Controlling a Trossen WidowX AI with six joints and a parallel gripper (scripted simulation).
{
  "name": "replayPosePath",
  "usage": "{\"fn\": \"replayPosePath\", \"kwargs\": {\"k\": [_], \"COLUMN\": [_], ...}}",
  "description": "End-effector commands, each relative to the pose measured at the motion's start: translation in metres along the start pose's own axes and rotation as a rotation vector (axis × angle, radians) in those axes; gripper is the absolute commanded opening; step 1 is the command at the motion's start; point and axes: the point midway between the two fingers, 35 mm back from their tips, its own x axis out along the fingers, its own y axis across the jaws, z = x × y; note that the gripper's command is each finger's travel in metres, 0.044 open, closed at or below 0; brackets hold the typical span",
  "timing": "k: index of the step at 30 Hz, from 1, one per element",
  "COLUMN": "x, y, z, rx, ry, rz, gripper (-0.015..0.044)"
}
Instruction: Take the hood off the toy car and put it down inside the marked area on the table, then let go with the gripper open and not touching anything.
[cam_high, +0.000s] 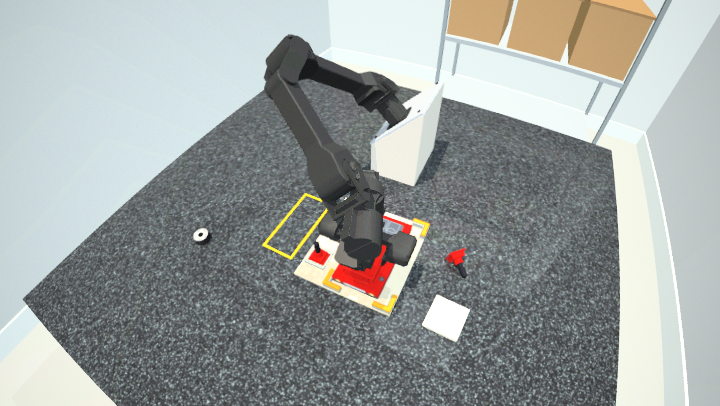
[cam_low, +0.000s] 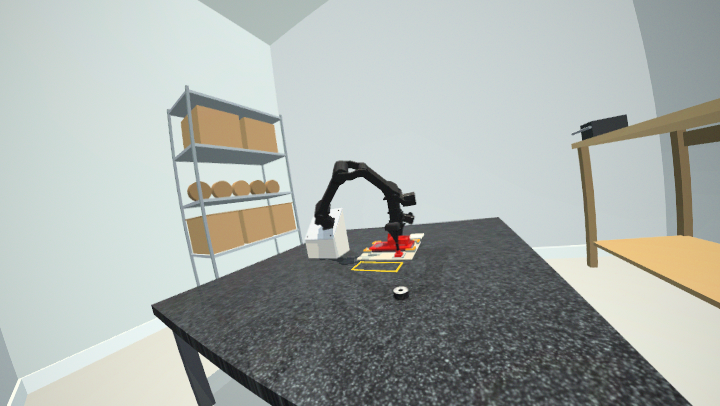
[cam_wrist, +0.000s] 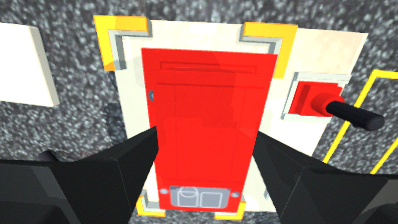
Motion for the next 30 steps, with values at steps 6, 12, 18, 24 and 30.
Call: {"fn": "replayPosePath", "kwargs": {"k": [6,12,18,24,30], "x": [-0.007,-0.011,-0.015,-0.019,-0.034], "y": [0.001,0.001,0.001,0.001,0.002], "z": [0.001,0.001,0.0,0.0,0.001], "rx": [0.001,0.001,0.001,0.001,0.001], "ry": [-0.002,-0.002,-0.002,-0.002,-0.002], "rz": [0.005,0.005,0.005,0.005,0.007], "gripper": [0.0,0.0,0.0,0.0,0.0]}}
